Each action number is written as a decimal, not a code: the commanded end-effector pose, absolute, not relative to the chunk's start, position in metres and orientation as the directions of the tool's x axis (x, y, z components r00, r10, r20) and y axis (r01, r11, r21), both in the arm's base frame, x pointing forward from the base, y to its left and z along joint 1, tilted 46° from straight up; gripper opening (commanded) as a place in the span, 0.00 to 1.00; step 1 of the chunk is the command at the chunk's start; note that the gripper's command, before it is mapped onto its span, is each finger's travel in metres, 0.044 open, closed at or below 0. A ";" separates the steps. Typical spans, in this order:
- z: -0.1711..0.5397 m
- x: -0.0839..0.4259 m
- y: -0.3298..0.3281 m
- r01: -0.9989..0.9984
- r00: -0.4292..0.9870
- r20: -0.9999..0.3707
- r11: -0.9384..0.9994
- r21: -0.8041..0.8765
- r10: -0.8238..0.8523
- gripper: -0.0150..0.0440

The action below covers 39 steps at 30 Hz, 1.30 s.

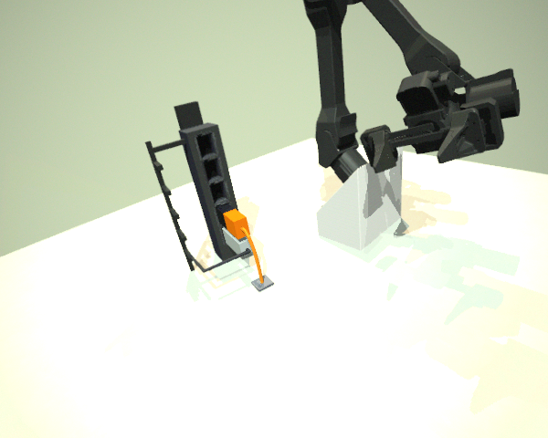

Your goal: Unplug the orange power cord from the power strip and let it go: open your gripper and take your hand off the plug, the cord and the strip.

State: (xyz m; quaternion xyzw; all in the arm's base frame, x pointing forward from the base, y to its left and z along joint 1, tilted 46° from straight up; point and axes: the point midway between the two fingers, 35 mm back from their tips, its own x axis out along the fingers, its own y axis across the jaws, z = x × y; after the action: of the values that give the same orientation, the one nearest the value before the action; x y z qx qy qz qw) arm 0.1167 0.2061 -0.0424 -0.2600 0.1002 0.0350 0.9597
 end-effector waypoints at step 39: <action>0.059 0.282 0.033 -0.983 0.031 -0.696 0.104 -0.151 -0.718 0.53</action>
State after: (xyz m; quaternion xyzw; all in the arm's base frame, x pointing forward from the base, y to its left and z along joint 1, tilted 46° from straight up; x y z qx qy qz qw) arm 0.2780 0.0614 0.0383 -0.6573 0.6384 0.1212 0.3818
